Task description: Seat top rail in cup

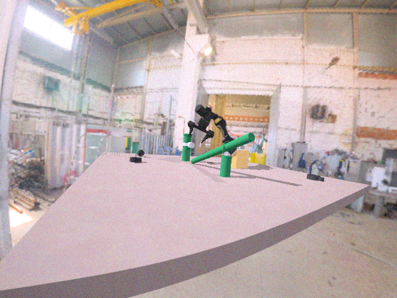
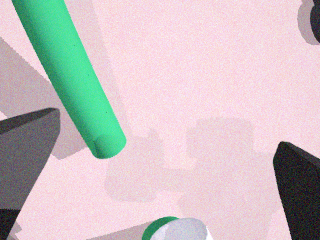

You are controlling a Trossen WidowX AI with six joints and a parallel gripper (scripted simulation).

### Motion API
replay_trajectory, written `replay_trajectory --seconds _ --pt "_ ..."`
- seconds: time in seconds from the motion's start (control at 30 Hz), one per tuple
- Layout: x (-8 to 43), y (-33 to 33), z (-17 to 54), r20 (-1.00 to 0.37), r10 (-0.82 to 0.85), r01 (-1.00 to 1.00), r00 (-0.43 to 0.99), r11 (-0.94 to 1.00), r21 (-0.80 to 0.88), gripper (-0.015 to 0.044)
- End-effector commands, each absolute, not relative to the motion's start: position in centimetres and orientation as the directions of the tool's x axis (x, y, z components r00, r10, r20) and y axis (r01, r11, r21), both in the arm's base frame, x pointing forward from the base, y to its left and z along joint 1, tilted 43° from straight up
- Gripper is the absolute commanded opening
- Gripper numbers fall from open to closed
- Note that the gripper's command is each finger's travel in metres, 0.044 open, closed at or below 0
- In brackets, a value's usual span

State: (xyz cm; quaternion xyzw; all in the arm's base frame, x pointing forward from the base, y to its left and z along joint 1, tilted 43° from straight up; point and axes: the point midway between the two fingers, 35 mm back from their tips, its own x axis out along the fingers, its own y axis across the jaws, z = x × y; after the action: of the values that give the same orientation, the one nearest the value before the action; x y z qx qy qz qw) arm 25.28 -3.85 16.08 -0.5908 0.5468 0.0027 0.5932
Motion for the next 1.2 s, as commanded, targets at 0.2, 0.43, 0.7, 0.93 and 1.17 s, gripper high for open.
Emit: replay_trajectory --seconds 0.2,0.43,0.7,0.93,1.17 --pt "25.7 3.4 15.7 -0.622 -0.673 -0.096 0.401 0.644 -0.759 0.0440" --pt "25.5 5.6 15.7 -0.598 -0.684 0.110 0.417 0.691 -0.714 0.0440" --pt "25.4 6.3 15.7 -0.588 -0.688 0.241 0.425 0.712 -0.659 0.0440" --pt "25.4 6.3 15.7 -0.588 -0.688 0.241 0.425 0.712 -0.659 0.0440" --pt "25.4 6.3 15.7 -0.588 -0.688 0.241 0.425 0.712 -0.659 0.0440"
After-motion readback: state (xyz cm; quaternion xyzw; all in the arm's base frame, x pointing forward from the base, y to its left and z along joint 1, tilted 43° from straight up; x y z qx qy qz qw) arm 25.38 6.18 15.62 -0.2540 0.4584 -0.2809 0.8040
